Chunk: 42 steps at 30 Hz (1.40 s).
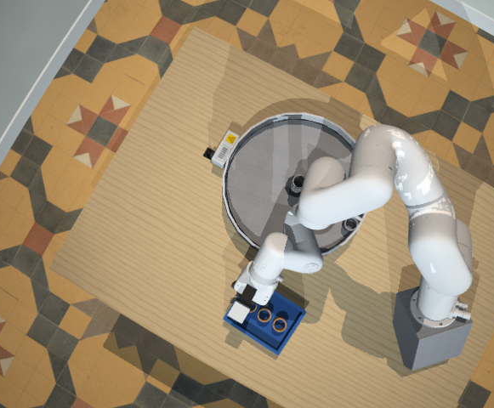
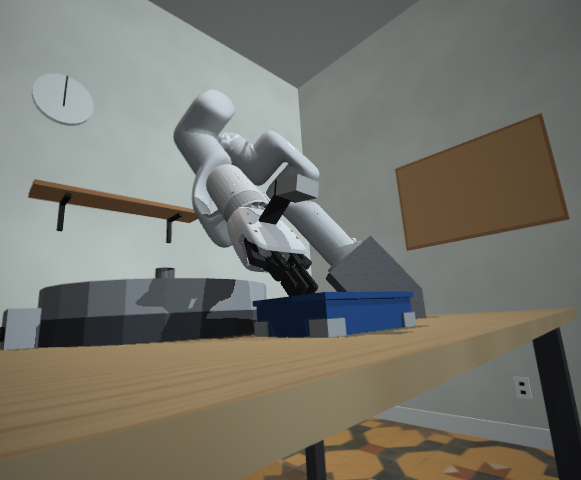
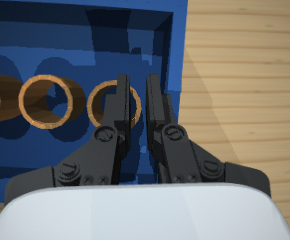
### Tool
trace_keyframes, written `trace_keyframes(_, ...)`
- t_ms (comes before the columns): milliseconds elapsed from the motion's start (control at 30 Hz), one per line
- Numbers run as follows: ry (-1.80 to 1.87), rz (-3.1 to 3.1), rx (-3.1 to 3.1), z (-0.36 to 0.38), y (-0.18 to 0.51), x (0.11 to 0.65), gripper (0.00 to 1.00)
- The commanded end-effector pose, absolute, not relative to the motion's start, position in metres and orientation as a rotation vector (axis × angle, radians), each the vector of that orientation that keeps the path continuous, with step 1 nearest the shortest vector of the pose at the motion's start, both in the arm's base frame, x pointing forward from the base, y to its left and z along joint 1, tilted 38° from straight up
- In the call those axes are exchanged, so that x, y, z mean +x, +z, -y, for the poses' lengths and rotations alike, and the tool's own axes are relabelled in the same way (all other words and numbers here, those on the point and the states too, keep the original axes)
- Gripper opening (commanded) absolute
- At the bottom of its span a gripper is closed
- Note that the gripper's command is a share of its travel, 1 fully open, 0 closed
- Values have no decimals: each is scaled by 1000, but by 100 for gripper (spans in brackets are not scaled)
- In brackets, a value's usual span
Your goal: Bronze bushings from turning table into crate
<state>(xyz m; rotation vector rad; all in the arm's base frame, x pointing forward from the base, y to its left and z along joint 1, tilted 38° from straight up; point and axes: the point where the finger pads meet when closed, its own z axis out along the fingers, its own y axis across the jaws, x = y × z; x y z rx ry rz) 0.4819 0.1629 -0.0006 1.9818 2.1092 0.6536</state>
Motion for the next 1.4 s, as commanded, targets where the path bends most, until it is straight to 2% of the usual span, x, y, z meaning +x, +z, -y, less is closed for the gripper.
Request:
trace_keyframes(0, 657, -2109, 1979, -164, 0, 482, 11)
trace_keyframes(1367, 657, -2109, 1979, -171, 12, 477, 11)
